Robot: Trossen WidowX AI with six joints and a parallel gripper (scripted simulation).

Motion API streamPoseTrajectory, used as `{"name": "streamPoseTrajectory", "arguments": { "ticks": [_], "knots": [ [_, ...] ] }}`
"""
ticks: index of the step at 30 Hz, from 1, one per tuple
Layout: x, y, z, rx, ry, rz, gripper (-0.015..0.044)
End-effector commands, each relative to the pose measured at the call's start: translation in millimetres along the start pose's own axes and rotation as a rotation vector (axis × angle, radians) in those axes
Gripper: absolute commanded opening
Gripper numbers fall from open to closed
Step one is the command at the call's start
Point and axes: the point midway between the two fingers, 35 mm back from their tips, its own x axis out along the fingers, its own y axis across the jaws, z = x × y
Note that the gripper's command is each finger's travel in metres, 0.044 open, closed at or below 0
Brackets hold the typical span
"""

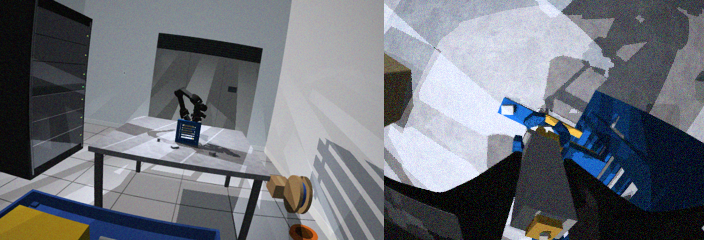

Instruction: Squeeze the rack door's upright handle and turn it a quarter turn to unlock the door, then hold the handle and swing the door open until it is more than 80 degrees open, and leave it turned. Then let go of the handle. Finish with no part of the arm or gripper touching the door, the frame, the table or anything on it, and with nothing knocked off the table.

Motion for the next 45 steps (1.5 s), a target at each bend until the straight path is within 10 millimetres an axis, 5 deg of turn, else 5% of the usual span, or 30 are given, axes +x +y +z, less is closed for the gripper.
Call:
{"name": "streamPoseTrajectory", "arguments": {
  "ticks": [1, 6, 17, 45],
  "knots": [
    [0.9, -0.1, -1.9, -0.05, 0.008, 0.0, 0.0009],
    [0.9, -0.1, -1.9, -0.05, 0.008, 0.0, 0.0009],
    [0.9, -0.1, -1.9, -0.05, 0.008, 0.0, 0.0281],
    [0.7, 0.2, -1.6, 1.263, 0.005, -0.003, 0.0281]
  ]
}}
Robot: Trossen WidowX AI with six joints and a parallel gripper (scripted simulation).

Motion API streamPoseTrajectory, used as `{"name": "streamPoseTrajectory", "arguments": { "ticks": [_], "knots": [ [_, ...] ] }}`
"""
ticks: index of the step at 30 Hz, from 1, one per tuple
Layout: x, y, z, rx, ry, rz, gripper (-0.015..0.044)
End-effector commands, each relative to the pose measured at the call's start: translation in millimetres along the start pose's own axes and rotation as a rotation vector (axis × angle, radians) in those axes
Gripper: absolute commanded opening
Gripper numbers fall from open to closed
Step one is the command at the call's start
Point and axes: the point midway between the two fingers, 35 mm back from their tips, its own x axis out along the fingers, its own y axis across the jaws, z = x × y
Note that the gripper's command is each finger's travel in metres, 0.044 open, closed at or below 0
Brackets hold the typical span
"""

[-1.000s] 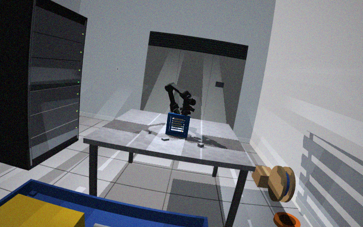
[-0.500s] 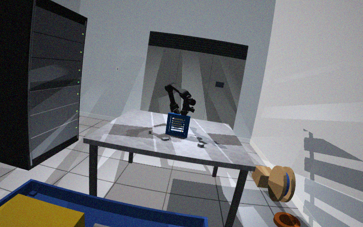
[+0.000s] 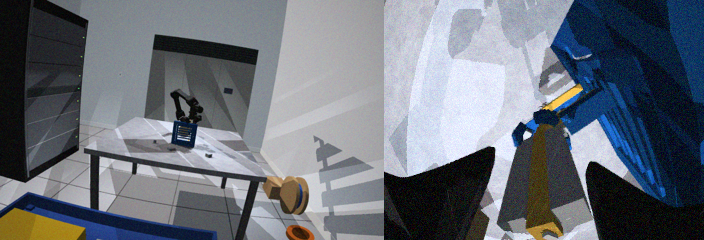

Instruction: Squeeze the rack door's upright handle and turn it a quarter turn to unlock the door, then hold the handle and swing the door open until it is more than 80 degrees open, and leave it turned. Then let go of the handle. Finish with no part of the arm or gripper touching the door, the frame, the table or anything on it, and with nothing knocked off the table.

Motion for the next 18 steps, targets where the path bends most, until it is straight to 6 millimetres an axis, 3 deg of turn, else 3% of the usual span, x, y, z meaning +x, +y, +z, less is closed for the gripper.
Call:
{"name": "streamPoseTrajectory", "arguments": {
  "ticks": [1, 18],
  "knots": [
    [0.1, 0.2, -0.4, 0.225, 0.002, 0.0, 0.0281],
    [0.3, 0.0, -0.5, 1.067, 0.002, -0.002, 0.0281]
  ]
}}
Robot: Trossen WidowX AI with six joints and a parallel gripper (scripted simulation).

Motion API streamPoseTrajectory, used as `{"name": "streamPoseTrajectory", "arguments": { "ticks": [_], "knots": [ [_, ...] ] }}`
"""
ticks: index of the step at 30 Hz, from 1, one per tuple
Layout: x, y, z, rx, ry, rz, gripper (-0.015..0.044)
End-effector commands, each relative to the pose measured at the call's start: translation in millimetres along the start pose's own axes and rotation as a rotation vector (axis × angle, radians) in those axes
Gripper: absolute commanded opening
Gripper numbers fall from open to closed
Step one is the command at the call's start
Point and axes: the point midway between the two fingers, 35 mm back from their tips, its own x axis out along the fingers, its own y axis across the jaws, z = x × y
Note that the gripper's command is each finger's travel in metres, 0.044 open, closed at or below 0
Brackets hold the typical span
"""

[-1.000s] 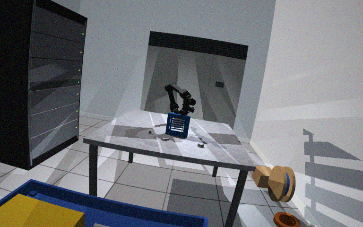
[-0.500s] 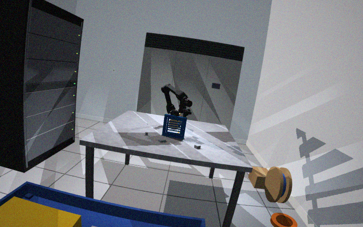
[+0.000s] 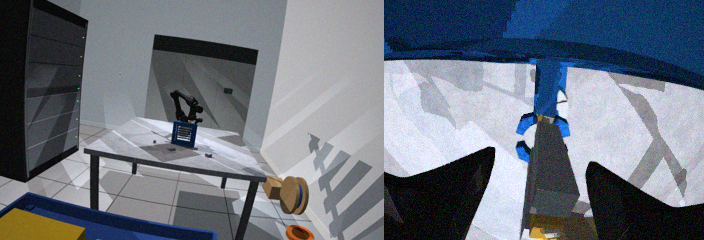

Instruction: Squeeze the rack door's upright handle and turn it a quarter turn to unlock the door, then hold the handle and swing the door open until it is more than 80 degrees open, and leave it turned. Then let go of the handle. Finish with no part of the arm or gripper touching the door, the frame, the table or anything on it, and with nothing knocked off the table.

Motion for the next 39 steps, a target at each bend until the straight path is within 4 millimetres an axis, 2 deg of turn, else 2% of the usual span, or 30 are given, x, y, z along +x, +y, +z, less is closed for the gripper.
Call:
{"name": "streamPoseTrajectory", "arguments": {
  "ticks": [1, 29, 38, 39],
  "knots": [
    [0.3, -0.4, -0.3, 0.226, 0.001, -0.002, 0.0281],
    [0.4, -0.4, -0.1, 1.604, -0.003, -0.003, 0.0281],
    [0.4, -0.4, -0.1, 1.637, -0.003, -0.003, 0.0281],
    [0.4, -0.4, -0.1, 1.637, -0.003, -0.003, 0.0255]
  ]
}}
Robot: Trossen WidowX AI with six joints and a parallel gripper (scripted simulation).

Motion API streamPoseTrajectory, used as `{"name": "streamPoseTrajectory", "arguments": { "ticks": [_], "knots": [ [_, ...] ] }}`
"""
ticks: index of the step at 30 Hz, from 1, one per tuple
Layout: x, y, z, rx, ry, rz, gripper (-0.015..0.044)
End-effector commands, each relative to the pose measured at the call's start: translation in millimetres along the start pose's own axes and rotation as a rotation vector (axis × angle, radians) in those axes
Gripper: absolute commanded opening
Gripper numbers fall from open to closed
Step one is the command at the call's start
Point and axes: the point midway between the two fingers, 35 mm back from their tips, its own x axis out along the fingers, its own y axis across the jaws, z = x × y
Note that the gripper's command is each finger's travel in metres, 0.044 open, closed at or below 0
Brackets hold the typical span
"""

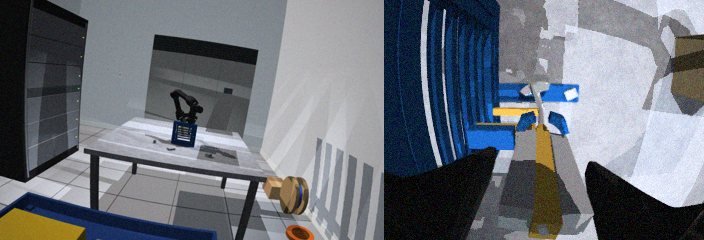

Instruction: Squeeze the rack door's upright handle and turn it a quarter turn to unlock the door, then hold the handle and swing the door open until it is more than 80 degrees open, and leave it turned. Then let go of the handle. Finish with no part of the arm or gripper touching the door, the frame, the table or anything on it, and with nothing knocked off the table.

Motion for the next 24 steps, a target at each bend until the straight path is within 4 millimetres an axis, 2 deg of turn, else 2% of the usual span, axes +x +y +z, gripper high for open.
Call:
{"name": "streamPoseTrajectory", "arguments": {
  "ticks": [1, 7, 16, 24],
  "knots": [
    [0.3, 0.1, 0.4, 0.021, -0.003, 0.001, 0.0229],
    [0.3, 0.1, 0.4, 0.021, -0.003, 0.001, 0.0071],
    [0.3, 0.1, 0.4, 0.021, -0.003, 0.001, 0.0011],
    [0.2, -2.1, 2.0, -0.056, -0.003, 0.0, 0.0009]
  ]
}}
